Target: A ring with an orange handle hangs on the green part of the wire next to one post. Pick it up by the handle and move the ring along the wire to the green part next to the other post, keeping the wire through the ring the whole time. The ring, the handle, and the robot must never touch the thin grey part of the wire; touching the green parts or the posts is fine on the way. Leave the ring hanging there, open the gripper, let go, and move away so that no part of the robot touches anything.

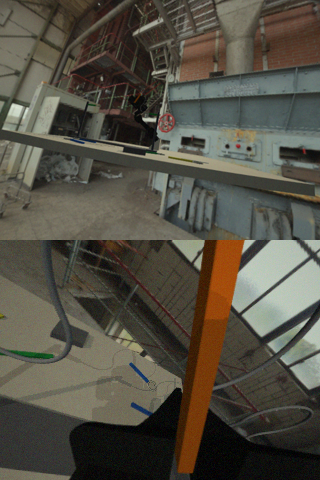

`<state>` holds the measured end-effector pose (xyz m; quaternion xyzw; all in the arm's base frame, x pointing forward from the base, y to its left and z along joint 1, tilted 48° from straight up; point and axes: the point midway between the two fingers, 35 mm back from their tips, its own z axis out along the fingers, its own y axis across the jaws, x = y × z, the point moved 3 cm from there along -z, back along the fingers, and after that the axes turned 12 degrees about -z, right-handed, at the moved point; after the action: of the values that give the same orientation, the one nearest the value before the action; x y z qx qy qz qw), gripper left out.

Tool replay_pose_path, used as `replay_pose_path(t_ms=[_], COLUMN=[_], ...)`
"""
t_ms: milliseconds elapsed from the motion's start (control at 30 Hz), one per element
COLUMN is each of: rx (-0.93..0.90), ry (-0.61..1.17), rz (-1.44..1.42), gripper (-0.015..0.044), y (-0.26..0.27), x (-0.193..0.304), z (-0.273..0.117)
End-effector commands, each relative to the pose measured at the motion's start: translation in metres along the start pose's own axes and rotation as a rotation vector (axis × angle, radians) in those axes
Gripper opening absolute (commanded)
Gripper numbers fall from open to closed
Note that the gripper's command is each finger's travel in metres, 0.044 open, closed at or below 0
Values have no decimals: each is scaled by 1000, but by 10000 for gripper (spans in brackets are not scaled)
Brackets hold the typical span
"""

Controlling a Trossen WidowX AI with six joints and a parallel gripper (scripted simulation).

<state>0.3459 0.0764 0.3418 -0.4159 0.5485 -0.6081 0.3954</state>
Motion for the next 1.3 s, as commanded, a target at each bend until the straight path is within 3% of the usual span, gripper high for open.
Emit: replay_pose_path(t_ms=[0,1267], rx=[25,222], ry=[-11,-27], rz=[-49,-479], gripper=[-150,-150], y=[-1,-15], x=[0,1], z=[1,2])
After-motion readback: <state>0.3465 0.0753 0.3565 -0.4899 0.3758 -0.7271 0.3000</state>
